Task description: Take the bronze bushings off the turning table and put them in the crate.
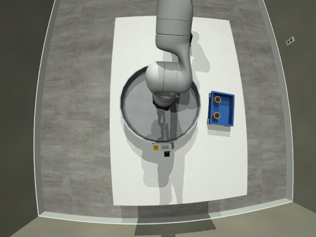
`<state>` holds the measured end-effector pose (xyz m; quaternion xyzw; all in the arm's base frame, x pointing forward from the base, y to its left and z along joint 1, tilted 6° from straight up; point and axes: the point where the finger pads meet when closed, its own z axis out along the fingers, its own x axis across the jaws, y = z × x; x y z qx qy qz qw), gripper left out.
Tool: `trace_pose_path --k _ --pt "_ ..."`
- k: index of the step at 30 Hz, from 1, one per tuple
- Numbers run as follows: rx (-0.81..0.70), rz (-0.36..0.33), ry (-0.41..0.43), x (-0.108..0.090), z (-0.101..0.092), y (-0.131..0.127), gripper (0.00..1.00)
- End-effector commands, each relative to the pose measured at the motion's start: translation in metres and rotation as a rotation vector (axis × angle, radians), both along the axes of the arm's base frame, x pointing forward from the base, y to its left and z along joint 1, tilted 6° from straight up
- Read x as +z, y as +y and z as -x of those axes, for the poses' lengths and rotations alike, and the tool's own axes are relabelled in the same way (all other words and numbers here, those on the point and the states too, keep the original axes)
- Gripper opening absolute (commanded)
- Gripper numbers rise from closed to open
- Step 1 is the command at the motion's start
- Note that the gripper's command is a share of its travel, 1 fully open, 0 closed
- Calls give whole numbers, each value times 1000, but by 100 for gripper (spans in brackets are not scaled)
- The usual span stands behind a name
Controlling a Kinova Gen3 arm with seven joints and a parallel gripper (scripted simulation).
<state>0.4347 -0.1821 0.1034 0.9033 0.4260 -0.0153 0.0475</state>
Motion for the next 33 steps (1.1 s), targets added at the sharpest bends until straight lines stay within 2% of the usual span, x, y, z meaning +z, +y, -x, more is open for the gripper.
trace_pose_path --k 1,33 --pt "0 1 -3 1 -1 0 47" --pt "0 1 -3 12 -1 1 47"
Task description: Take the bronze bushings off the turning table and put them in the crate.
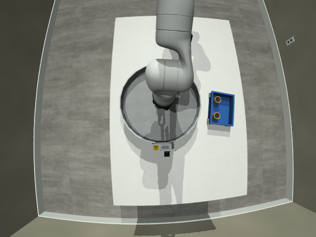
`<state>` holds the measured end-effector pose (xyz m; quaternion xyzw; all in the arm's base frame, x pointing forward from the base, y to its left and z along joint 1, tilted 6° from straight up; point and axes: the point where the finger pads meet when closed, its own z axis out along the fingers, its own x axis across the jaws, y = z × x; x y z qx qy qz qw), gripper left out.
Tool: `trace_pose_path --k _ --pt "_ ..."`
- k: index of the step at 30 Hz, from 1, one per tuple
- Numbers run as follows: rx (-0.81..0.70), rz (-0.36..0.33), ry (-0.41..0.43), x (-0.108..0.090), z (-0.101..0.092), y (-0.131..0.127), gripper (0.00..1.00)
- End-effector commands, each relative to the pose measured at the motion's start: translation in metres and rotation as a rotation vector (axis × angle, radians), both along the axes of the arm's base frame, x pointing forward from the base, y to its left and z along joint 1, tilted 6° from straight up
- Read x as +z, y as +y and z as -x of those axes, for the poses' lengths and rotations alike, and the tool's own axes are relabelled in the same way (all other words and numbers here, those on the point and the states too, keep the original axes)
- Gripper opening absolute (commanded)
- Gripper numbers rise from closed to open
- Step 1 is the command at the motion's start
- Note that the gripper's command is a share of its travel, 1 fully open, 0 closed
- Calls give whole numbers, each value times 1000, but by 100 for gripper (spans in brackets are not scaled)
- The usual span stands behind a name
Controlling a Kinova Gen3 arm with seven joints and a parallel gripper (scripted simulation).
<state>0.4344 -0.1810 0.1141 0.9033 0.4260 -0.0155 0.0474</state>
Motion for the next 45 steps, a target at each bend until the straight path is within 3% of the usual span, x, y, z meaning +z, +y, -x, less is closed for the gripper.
trace_pose_path --k 1,8,13,45 --pt "0 1 -3 1 -1 0 47" --pt "0 1 -3 1 -1 0 47" --pt "0 1 -4 23 0 2 47" --pt "0 1 -3 23 0 2 47"
